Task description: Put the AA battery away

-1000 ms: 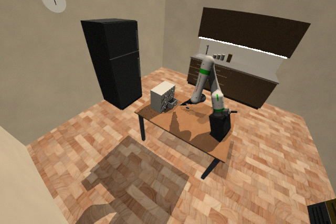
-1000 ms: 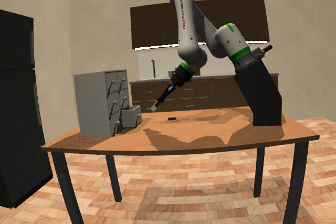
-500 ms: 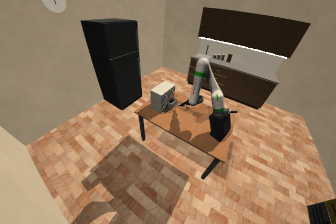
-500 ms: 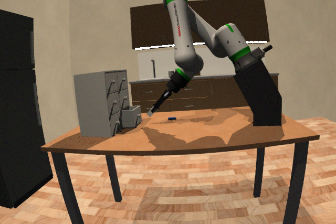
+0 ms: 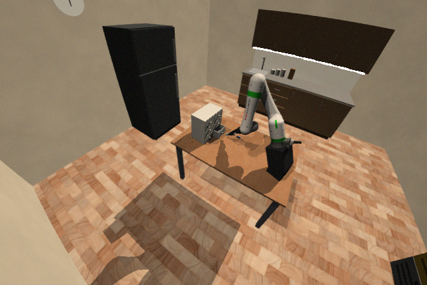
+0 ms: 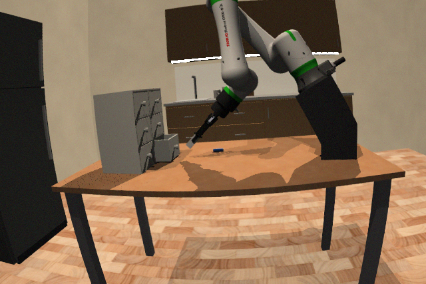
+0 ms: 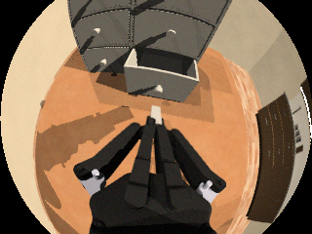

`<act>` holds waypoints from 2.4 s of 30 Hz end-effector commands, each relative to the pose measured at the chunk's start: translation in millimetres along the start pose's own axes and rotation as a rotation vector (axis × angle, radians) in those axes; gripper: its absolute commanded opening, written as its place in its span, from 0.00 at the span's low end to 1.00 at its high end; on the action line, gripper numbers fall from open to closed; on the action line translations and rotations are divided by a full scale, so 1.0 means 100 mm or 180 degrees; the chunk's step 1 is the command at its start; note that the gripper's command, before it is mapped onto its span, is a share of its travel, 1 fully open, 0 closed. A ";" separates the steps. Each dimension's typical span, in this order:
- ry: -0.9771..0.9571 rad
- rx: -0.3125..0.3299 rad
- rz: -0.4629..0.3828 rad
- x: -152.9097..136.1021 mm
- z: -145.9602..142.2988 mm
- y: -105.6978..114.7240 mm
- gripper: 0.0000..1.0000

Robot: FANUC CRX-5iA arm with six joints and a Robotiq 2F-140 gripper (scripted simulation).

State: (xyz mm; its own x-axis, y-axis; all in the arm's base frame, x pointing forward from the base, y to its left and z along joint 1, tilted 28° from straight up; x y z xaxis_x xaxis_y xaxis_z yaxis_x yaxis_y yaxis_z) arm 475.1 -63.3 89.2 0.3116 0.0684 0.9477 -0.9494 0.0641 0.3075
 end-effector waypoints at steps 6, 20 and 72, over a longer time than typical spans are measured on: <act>0.0000 0.0000 0.0000 0.00 0.00 0.00 0.00; 0.0000 0.0000 0.0000 0.02 0.00 -0.02 0.00; 0.0000 0.0000 0.0000 0.50 -0.02 -0.50 0.00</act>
State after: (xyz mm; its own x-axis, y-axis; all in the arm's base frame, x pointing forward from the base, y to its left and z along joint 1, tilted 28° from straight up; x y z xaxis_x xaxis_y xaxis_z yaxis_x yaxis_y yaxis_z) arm 535.4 -61.5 119.6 0.3121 0.0682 0.9476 -0.9492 0.0645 0.3080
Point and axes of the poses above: the point where the finger pads meet when closed, its own y axis back along the fingers, its own z axis across the jaws, x = y × z, the point moved 10 cm from there along y, back along the fingers, and after that the axes turned 2 degrees about -y, right-handed, at the moved point
